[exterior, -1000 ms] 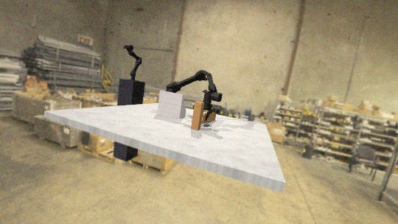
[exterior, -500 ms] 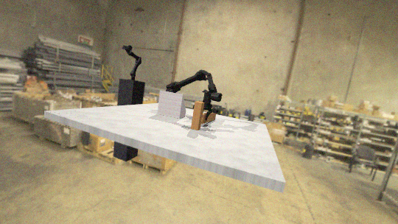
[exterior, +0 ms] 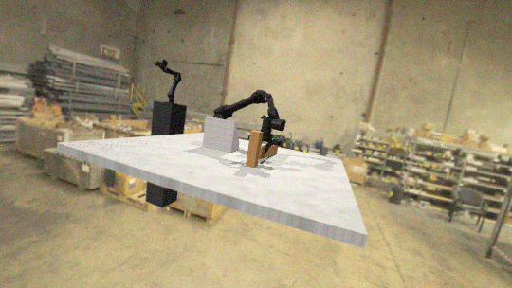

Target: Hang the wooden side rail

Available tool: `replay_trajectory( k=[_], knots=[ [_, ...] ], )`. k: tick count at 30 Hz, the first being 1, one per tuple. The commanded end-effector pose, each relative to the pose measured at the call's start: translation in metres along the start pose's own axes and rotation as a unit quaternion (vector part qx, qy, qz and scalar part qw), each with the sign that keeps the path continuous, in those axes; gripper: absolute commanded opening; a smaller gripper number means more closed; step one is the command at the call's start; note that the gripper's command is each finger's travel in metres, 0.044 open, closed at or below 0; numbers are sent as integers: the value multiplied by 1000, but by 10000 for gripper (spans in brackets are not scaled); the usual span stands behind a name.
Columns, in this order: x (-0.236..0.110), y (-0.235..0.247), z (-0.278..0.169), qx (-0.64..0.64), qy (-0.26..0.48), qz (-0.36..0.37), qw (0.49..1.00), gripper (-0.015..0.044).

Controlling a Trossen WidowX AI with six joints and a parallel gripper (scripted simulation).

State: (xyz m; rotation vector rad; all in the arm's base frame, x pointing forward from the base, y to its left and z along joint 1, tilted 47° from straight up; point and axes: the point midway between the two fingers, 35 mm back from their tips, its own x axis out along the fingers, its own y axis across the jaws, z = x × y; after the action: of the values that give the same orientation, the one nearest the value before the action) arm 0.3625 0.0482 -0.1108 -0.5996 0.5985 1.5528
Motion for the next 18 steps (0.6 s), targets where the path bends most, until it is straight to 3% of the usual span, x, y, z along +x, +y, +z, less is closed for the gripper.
replay_trajectory(
  k=[1, 18],
  knots=[
    [-3, 0, -3, 3, 1, -3, 1000, 0],
    [-3, -1, -5, 3, 1, -3, 1000, 0]
  ],
)
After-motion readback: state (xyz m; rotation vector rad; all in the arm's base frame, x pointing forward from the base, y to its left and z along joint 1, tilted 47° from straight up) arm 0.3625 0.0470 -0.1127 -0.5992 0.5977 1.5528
